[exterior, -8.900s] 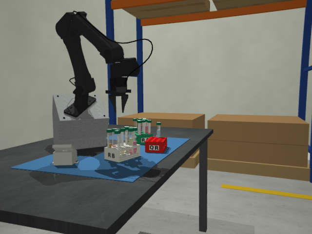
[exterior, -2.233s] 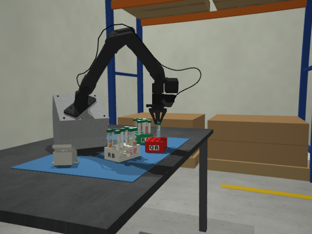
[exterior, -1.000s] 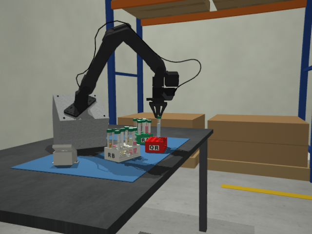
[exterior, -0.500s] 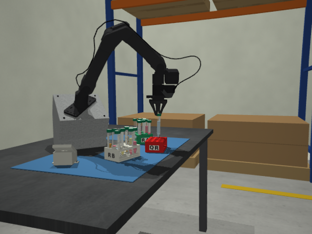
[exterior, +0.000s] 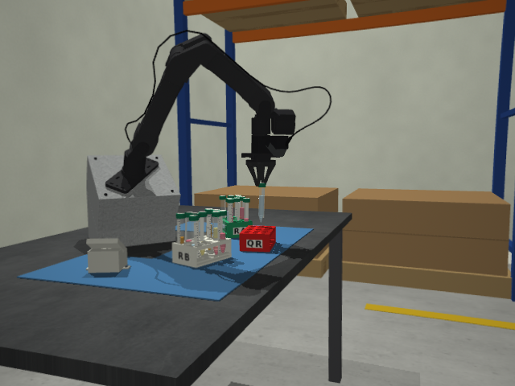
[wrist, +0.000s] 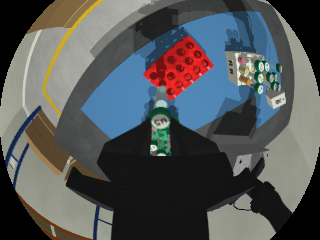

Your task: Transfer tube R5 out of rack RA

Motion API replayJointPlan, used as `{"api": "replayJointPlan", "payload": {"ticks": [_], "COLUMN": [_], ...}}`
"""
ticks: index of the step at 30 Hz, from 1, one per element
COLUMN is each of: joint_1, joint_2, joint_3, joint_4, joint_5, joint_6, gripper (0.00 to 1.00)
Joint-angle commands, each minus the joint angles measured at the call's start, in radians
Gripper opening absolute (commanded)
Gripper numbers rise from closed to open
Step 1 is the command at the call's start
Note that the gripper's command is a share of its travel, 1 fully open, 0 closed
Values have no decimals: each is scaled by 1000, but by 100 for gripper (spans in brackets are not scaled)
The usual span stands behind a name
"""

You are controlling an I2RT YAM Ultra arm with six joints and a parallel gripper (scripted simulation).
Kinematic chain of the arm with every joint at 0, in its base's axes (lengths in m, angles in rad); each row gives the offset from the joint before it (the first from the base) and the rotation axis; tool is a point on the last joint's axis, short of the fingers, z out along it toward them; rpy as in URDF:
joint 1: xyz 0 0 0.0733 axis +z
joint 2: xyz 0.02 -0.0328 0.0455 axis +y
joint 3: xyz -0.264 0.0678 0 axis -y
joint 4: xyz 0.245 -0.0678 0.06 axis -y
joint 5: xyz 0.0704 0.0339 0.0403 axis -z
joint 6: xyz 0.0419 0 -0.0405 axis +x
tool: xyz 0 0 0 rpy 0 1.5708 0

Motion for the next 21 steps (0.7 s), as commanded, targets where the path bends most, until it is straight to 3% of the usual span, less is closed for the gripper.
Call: {"api": "replayJointPlan", "payload": {"ticks": [1,7,9,21], "joint_1": [29,32,35,53], "joint_2": [-42,-45,-53,-114], "joint_3": [36,39,-17,-115], "joint_4": [-36,-45,-42,8], "joint_5": [18,19,20,22], "joint_6": [18,22,24,48], "gripper": [0,0,0,0]}}
